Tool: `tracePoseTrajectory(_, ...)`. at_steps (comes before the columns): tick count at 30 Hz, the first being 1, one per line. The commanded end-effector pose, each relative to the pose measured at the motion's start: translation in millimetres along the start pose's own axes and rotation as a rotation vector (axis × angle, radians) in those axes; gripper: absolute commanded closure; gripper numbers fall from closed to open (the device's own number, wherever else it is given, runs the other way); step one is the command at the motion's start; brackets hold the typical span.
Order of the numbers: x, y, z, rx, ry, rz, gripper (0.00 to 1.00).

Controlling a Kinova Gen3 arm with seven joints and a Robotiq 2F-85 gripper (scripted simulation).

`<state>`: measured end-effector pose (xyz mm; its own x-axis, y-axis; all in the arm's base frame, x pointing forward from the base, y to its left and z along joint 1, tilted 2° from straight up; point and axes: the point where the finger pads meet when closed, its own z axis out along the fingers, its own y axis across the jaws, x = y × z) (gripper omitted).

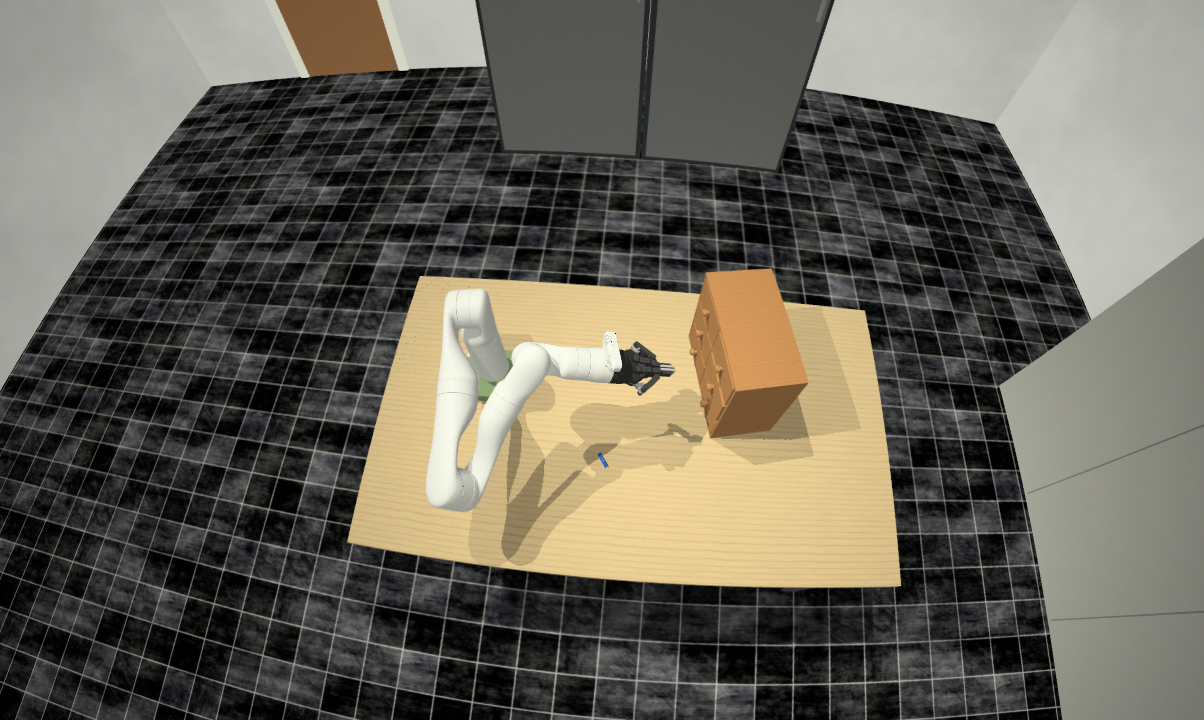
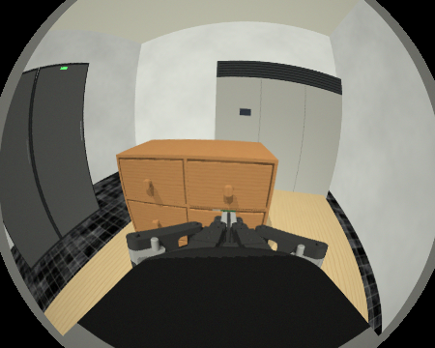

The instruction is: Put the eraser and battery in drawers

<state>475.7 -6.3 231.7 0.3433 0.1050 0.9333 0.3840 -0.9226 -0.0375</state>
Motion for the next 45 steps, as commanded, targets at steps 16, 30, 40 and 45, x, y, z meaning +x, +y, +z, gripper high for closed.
tracePoseTrajectory(16,1,-1,-2.2,0.005,-0.034,0.0,1.0)
tracePoseTrajectory(30,5,1,-11.5,-0.004,-0.122,-0.002,1.0)
tracePoseTrajectory(40,11,-2,-21.1,0.008,-0.244,0.003,1.0)
tracePoseTrajectory(45,15,0,-25.3,0.002,-0.28,0.001,1.0)
